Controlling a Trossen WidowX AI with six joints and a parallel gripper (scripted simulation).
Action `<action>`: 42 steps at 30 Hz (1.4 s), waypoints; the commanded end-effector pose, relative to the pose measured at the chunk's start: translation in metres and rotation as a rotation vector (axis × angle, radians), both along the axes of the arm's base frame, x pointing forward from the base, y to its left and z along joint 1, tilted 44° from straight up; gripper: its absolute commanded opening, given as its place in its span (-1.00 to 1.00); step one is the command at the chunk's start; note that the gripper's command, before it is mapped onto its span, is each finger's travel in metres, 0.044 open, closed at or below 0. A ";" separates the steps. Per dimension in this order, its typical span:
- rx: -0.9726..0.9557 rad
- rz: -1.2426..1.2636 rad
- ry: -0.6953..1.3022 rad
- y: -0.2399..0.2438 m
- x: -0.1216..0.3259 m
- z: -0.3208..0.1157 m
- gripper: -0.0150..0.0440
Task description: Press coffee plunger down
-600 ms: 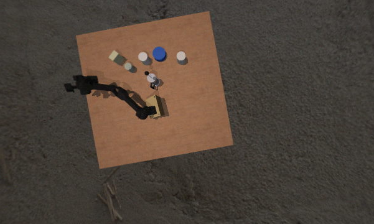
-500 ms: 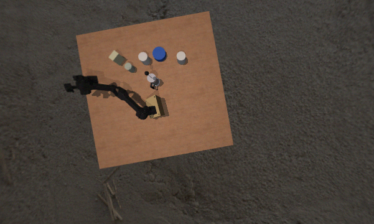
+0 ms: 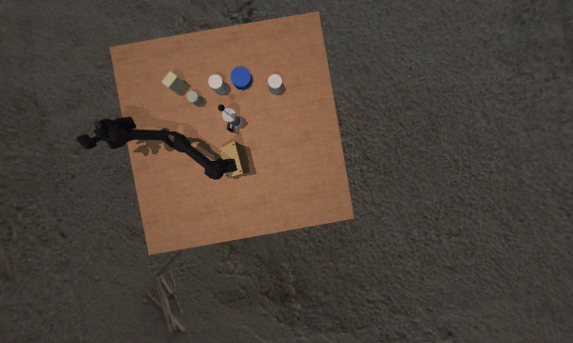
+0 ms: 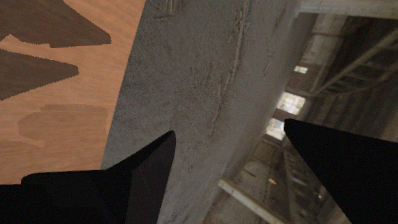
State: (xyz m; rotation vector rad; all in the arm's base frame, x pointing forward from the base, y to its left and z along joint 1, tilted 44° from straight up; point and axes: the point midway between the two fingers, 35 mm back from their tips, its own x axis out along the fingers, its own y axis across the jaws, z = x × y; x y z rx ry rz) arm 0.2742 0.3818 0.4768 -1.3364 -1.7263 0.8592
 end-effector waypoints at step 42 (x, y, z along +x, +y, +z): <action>1.875 -0.756 -0.655 -0.446 -0.328 0.211 1.00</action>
